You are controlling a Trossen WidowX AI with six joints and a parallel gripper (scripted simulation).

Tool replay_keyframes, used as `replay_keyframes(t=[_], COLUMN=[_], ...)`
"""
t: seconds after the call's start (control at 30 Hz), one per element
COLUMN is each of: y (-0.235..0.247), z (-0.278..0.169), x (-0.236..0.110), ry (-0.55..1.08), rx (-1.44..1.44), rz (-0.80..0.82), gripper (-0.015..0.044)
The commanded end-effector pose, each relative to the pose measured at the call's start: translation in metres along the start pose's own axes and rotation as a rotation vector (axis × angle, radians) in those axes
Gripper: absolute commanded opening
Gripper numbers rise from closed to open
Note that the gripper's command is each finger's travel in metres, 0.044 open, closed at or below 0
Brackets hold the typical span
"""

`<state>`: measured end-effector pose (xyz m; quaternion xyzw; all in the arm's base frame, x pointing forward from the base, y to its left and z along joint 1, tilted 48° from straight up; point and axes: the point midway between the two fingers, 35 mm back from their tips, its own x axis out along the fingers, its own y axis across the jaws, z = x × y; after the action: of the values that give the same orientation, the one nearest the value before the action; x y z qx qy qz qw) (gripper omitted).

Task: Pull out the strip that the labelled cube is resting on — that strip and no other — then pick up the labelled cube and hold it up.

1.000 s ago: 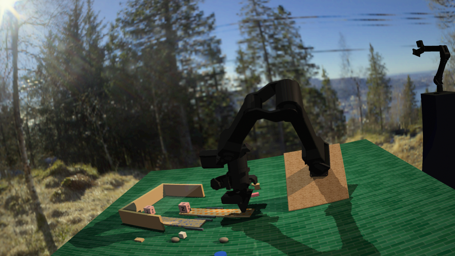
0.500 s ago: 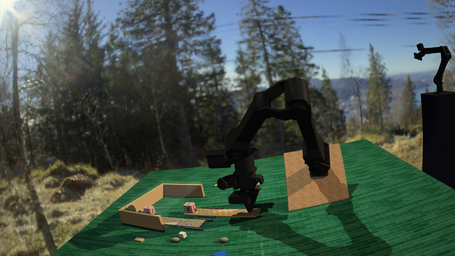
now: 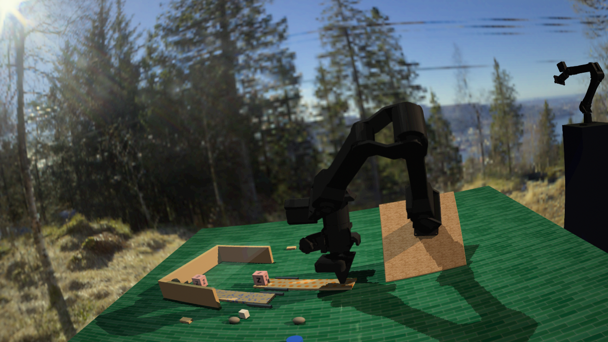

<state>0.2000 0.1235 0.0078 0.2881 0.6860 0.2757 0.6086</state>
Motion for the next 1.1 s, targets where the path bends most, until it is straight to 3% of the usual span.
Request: replay_keyframes(t=[0.0, 0.83, 1.07], y=[-0.001, -0.001, -0.001], z=[-0.01, -0.01, 0.0], x=[0.005, 0.005, -0.041], ry=[0.028, 0.028, 0.027], rx=[0.014, 0.014, 0.014], rz=[0.002, 0.002, 0.0], gripper=[0.0, 0.0, 0.0])
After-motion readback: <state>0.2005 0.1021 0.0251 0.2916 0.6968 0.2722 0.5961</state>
